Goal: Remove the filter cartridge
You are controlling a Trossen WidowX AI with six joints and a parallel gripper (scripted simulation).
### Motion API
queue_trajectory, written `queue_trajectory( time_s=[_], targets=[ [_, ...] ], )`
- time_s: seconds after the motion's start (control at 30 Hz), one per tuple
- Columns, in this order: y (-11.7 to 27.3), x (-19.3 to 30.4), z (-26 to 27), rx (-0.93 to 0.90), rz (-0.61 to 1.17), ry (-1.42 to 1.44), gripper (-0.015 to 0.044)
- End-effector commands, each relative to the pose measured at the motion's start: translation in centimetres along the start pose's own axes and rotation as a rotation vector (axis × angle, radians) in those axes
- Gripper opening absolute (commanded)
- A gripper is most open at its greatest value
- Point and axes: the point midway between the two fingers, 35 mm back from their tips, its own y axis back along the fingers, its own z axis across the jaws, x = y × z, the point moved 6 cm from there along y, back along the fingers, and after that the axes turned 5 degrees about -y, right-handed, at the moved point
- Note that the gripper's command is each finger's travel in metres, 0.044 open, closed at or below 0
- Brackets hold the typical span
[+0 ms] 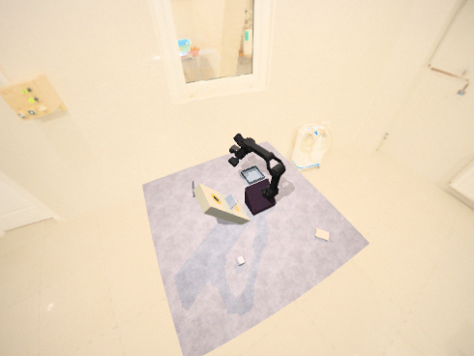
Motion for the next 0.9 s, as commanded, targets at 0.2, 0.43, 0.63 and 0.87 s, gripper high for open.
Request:
queue_trajectory(
  time_s=[0.2,0.43,0.63,0.87],
  targets=[
    [-1.1,0.4,-2.1,0.048,-0.016,-0.084,0.0],
    [-3.7,2.3,-6.6,0.13,-0.029,-0.218,0.0],
    [-5.8,4.6,-10.0,0.199,-0.036,-0.335,0.0],
    [-8.1,7.8,-13.1,0.279,-0.038,-0.472,0.0]
  ],
)
